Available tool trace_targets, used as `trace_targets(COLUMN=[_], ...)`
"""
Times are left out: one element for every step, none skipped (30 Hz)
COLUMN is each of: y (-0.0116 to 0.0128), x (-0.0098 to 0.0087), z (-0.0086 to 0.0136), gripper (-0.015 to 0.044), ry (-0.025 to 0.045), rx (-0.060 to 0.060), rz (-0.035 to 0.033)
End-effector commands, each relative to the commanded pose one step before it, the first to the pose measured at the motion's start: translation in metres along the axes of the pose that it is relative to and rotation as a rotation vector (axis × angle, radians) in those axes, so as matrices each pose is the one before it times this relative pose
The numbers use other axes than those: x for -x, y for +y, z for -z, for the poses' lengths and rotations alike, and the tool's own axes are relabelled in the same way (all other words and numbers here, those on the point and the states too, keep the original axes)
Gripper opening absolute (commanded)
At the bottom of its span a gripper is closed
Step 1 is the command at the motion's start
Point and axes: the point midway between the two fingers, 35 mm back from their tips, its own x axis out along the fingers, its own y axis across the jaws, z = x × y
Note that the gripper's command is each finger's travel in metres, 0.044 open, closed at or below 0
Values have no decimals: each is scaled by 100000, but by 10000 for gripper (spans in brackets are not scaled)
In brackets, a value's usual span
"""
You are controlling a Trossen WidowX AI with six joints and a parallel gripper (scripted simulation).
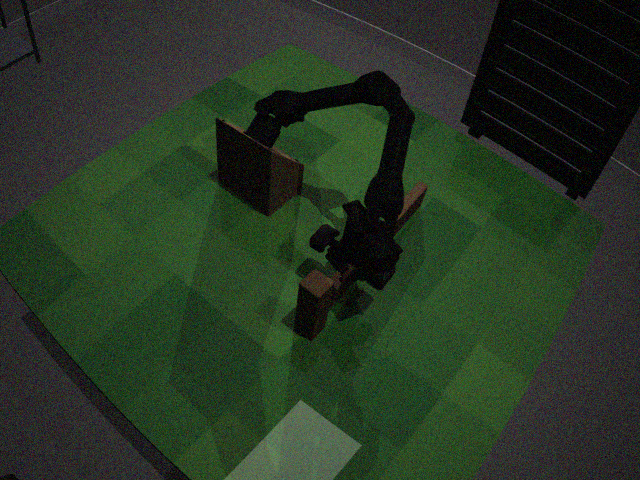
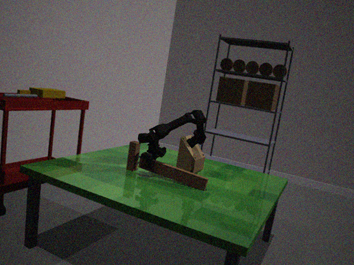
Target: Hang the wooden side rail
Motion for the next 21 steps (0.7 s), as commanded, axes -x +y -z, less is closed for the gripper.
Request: trace_targets(y=[-132,0,3,6,8,11,11,12,12,12,12,12,12,12,8,3,-1,-5,-10,-11,-11], x=[508,11,8,2,-3,-9,-11,-11,-11,-11,-11,-11,-11,-11,-11,-11,-11,-9,-6,-3,0], z=[511,11,11,11,10,10,10,10,10,10,10,10,10,10,11,11,11,11,11,12,12], gripper=[0,0,0,0,0,0,0,0,0,0,0,0,0,0,0,0,0,0,0,0,0], ry=[716,1,1,1,0,0,0,0,0,0,0,0,0,0,0,0,0,0,0,0,1], rx=[-473,0,0,0,0,0,0,0,0,0,0,0,0,0,0,0,0,0,1,1,1], rz=[1013,0,0,0,0,0,0,0,0,0,0,0,0,0,0,0,0,0,0,1,1])
